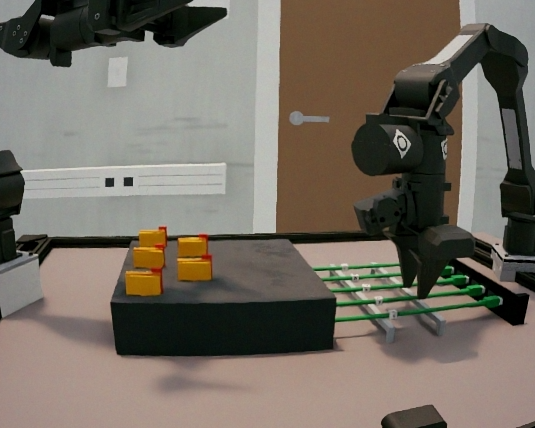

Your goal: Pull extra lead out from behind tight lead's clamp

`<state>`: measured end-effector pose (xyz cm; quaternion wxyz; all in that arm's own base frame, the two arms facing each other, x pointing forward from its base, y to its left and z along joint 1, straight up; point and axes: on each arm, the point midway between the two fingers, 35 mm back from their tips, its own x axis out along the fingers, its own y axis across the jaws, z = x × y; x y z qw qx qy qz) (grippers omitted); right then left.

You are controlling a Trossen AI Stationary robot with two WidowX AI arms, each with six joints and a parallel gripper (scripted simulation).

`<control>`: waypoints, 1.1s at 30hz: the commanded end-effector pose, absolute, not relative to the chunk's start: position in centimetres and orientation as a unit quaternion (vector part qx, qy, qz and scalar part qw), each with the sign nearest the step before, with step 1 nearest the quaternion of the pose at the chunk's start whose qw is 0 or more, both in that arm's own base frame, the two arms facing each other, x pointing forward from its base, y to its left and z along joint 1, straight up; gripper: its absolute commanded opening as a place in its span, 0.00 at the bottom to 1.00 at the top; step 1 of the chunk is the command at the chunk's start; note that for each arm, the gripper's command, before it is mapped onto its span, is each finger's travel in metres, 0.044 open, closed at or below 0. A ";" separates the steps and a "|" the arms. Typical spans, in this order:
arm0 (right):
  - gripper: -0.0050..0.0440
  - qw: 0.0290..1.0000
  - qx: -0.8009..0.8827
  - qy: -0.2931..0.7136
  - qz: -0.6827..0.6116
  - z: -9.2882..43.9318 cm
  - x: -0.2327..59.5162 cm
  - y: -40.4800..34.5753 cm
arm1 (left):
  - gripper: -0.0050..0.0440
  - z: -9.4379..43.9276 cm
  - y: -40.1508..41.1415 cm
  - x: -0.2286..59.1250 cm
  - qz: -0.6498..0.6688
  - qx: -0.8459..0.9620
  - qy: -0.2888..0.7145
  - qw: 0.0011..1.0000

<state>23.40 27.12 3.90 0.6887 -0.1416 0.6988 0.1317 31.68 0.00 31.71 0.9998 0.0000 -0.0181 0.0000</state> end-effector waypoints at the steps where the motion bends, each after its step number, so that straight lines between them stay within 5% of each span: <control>1: 0.53 0.694 -0.134 0.694 0.134 4.3 23.7 27.6 | 1.00 32.3 0.0 31.6 0.000 0.000 -0.025 1.000; 2: 0.53 0.694 -0.134 0.694 0.134 -0.7 23.7 27.6 | 1.00 32.3 0.0 31.6 0.000 0.000 -0.025 1.000; 33: 0.53 0.694 -0.134 0.694 0.134 -0.7 23.7 27.6 | 1.00 32.3 0.0 31.6 0.000 0.000 -0.025 1.000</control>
